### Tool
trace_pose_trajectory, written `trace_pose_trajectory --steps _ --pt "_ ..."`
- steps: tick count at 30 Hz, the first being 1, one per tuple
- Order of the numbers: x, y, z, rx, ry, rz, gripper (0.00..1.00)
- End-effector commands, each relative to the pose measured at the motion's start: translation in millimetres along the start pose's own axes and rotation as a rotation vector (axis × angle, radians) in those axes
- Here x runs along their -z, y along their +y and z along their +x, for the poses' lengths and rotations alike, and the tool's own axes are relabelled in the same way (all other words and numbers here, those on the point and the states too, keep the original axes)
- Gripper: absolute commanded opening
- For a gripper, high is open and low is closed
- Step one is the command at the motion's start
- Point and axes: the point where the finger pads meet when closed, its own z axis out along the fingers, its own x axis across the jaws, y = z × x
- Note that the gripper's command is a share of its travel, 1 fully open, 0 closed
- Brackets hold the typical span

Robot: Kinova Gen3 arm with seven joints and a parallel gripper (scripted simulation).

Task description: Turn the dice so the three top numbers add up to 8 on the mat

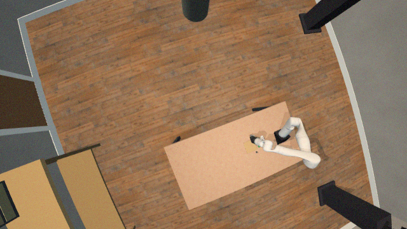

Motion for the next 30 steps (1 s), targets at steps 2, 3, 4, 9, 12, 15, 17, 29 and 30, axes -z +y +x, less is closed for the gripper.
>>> trace_pose_trajectory --steps 2,3,4,9,12,15,17,29,30 --pt "-1.2 0.0 -1.6 0.003 -0.002 -0.002 1.00" --pt "-1.2 0.0 -1.3 0.003 -0.002 -0.002 1.00" --pt "-1.2 -0.1 -0.6 0.003 -0.002 -0.002 1.00" --pt "-1.3 -2.1 14.0 0.003 -0.002 -0.002 1.00" --pt "-1.3 -3.6 25.3 0.003 -0.002 -0.002 1.00" --pt "-1.3 -5.5 39.2 0.003 -0.002 -0.002 1.00" --pt "-1.3 -7.7 54.8 0.003 -0.002 -0.002 1.00" --pt "-1.5 -18.3 132.2 0.003 -0.002 -0.002 1.00" --pt "-1.5 -18.3 132.2 0.003 -0.002 -0.002 1.00"
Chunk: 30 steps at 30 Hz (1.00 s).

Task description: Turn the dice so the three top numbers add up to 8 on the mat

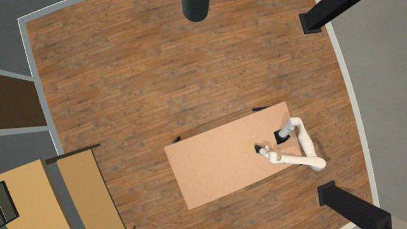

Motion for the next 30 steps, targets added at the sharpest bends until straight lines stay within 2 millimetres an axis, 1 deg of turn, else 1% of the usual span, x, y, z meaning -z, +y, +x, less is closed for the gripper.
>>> trace_pose_trajectory --steps 1,6,30 --pt "1.4 -0.3 14.1 0.005 -0.005 -0.005 1.00" --pt "1.4 -1.6 23.0 0.005 -0.005 -0.005 1.00" --pt "1.4 -1.6 23.2 0.005 -0.005 -0.005 1.00"
